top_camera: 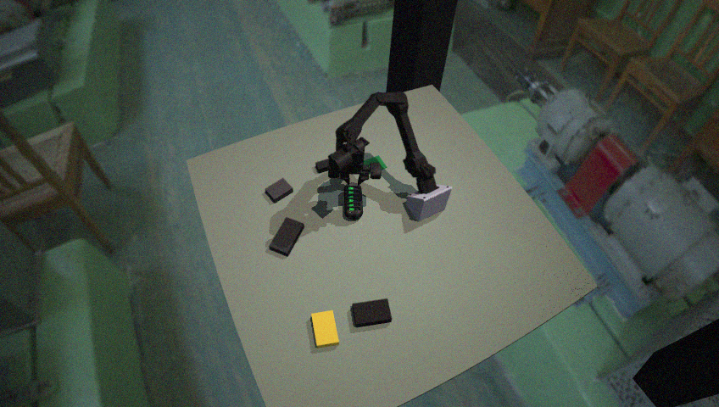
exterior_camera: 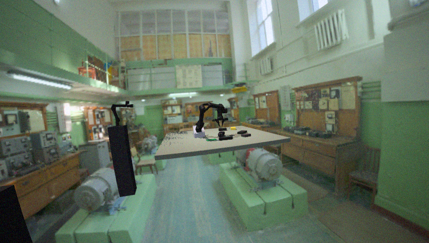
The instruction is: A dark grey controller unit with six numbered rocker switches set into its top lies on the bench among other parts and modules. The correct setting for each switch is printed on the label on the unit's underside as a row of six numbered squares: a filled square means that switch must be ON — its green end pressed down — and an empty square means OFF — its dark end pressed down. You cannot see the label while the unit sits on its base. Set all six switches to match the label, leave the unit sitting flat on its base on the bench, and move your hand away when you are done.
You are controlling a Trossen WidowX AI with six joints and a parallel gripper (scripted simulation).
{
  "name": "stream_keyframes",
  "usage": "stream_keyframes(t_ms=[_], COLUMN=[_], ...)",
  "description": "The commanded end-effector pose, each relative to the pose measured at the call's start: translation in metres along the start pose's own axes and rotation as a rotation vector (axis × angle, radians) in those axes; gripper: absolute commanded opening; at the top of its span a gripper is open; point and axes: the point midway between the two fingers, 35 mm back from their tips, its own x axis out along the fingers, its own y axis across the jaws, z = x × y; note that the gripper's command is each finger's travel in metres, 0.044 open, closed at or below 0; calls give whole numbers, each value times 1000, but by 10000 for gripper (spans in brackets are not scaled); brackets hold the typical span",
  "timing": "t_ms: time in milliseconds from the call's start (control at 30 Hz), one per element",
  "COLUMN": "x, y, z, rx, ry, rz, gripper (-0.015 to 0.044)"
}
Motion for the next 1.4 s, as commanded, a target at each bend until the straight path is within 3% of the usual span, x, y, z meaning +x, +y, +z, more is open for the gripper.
stream_keyframes(t_ms=[0, 67, 467, 1033, 1100, 1367], x=[0, 0, 0, 0, 0, 61], y=[-1, -1, -1, 0, 0, 44], z=[0, 0, 0, 0, 0, -9], rx=[4, 4, 4, 0, 0, -31], ry=[1, 1, 1, 0, 0, 10], rz=[-5, -5, -5, 0, 0, -13], gripper=[46, 0, 0, 440, 440, 230])
